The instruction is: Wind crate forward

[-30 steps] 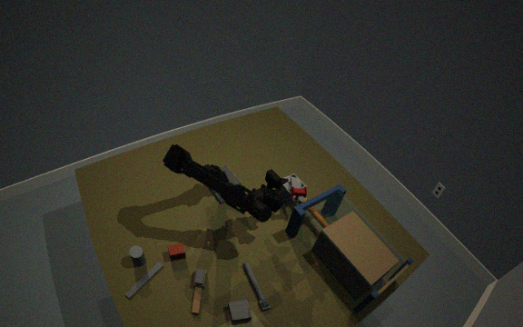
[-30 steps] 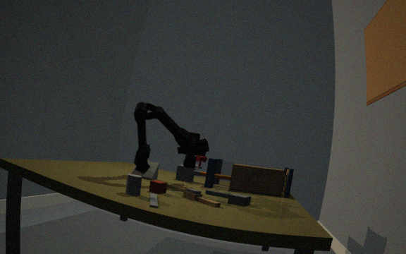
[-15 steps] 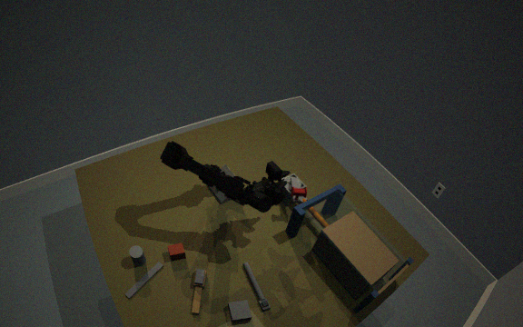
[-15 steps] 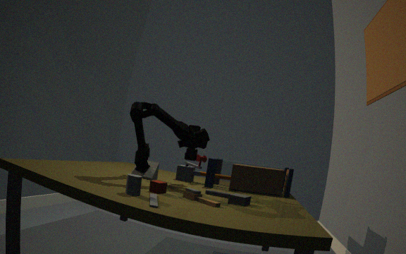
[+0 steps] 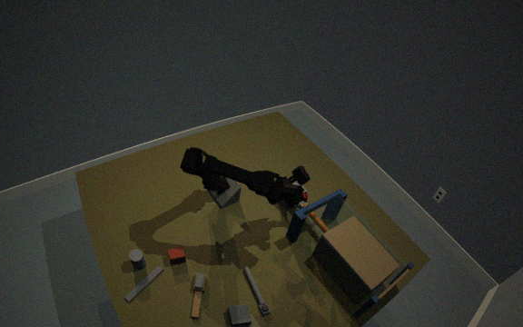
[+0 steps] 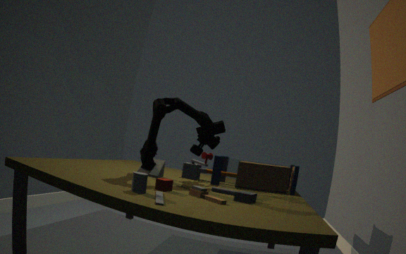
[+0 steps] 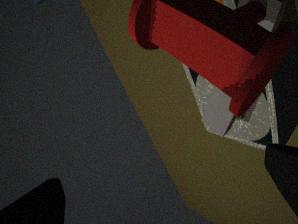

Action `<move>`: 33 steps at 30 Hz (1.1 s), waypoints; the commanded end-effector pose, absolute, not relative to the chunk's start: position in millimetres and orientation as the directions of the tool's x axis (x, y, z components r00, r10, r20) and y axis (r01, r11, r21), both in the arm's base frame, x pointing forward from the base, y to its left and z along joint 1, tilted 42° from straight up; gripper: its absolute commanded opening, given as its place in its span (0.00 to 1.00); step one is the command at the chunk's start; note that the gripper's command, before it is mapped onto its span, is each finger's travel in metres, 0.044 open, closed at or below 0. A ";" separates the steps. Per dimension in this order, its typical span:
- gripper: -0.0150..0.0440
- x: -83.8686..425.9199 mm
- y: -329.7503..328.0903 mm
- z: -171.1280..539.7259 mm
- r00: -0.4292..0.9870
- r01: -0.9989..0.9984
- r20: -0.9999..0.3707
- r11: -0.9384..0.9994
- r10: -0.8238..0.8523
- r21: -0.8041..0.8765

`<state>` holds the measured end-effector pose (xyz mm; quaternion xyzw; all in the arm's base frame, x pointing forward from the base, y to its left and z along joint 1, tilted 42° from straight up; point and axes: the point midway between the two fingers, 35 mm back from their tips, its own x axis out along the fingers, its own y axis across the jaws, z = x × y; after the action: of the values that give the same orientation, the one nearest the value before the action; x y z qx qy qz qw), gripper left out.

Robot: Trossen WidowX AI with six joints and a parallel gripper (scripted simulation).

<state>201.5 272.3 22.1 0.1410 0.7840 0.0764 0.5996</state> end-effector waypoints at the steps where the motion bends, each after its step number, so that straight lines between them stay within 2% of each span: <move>1: 1.00 195.1 278.6 2.3 -0.242 0.203 -0.968 0.979 0.071 0.021; 7: 1.00 184.6 289.6 -20.2 -0.112 0.307 -0.928 0.876 -0.356 -0.373; 12: 1.00 176.2 302.5 -28.5 0.110 0.402 -0.786 0.750 -0.609 -0.525; 14: 1.00 174.9 304.9 -29.1 0.147 0.415 -0.760 0.737 -0.633 -0.534; 33: 1.00 180.7 281.3 -57.4 0.147 0.416 -0.760 0.737 -0.633 -0.533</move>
<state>179.6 282.4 -55.6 -0.0978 0.5529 -0.3528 0.7485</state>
